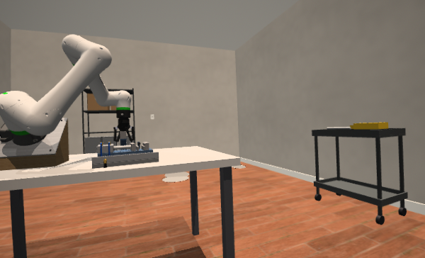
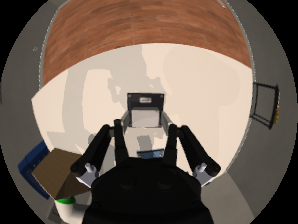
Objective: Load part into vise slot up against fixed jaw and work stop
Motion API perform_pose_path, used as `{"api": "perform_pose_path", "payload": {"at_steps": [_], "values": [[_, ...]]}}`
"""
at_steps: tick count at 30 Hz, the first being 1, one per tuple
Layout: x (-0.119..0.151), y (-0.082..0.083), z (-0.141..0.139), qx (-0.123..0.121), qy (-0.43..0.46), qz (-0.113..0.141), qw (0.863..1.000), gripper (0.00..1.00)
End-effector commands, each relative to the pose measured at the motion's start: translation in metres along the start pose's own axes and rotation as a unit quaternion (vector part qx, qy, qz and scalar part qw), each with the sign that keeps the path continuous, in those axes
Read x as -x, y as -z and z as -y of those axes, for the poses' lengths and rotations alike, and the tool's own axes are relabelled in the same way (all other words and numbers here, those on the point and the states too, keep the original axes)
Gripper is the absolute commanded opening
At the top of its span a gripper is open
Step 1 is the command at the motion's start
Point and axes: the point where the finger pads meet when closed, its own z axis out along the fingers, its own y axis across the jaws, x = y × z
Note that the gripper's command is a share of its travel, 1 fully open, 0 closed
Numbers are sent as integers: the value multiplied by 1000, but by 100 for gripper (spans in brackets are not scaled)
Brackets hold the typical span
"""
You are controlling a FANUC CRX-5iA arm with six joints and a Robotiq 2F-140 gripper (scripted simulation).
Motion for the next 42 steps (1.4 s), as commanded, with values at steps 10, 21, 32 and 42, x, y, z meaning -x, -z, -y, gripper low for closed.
{"api": "perform_pose_path", "payload": {"at_steps": [10, 21, 32, 42], "values": [[0, 0, 0, 0, 0, 0, 1000, 51], [0, 0, 0, 0, 0, 0, 1000, 51], [0, 0, 0, 0, 0, 0, 1000, 51], [0, 0, 0, 0, 0, 0, 1000, 0]]}}
